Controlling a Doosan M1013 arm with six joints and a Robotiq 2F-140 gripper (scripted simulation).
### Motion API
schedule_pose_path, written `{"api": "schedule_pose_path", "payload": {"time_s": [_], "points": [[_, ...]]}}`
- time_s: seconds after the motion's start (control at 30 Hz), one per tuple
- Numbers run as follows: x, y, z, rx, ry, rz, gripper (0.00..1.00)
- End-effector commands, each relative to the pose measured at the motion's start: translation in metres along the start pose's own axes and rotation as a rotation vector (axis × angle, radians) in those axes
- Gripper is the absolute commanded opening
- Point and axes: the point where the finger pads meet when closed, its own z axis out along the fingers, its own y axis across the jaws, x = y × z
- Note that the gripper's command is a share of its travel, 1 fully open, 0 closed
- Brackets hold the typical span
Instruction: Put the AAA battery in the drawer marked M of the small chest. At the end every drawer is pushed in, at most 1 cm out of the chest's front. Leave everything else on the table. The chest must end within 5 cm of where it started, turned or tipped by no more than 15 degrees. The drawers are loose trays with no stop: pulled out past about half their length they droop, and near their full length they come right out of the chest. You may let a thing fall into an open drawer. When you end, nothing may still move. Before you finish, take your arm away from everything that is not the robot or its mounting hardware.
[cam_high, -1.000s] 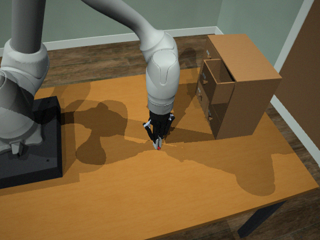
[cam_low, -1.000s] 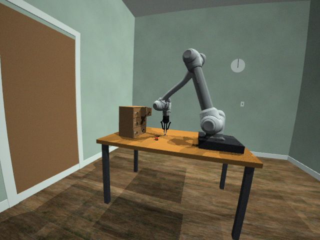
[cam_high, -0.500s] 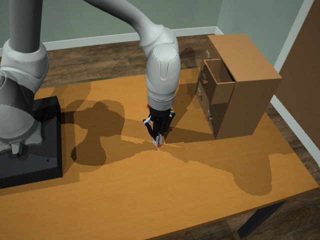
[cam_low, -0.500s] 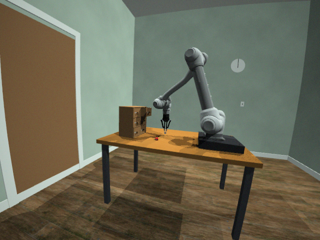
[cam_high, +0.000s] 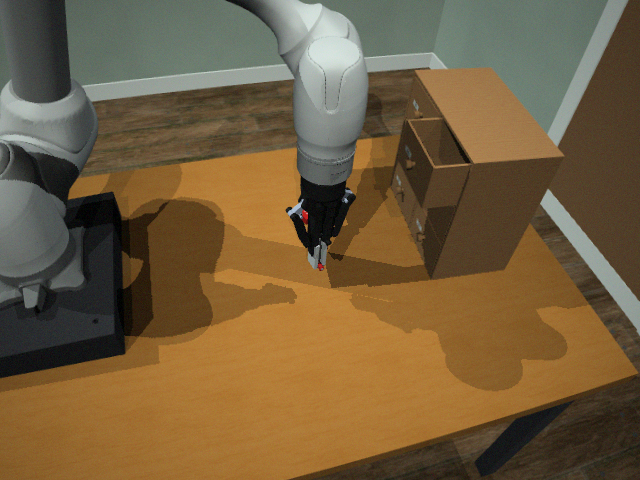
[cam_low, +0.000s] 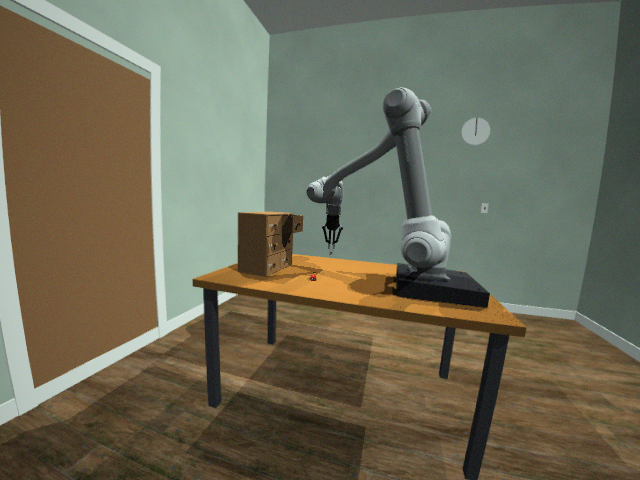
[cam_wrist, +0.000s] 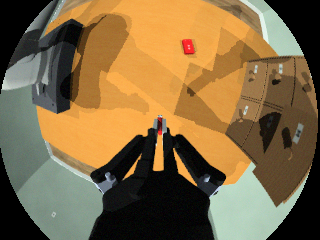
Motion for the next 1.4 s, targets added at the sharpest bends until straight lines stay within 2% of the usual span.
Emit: {"api": "schedule_pose_path", "payload": {"time_s": [0.0,0.17,0.37,0.43,0.53,0.87,0.93,1.0,1.03,1.23,1.37], "points": [[0.0,0.0,0.0,0.0,0.0,0.003,0.03],[0.004,0.005,0.0,0.0,0.0,0.1,0.03],[0.017,0.021,0.0,0.0,0.0,0.472,0.03],[0.017,0.021,0.0,0.0,0.0,0.472,0.03],[0.027,0.033,0.0,-0.001,0.002,0.723,0.03],[0.064,0.07,0.0,-0.005,0.035,1.269,0.03],[0.068,0.074,0.0,-0.004,0.039,1.38,0.03],[0.068,0.074,0.0,-0.004,0.039,1.38,0.03],[0.07,0.076,0.0,-0.002,0.037,1.539,0.03],[0.075,0.08,0.0,0.001,0.007,1.845,0.03],[0.075,0.08,0.0,0.0,0.0,1.869,0.03]]}}
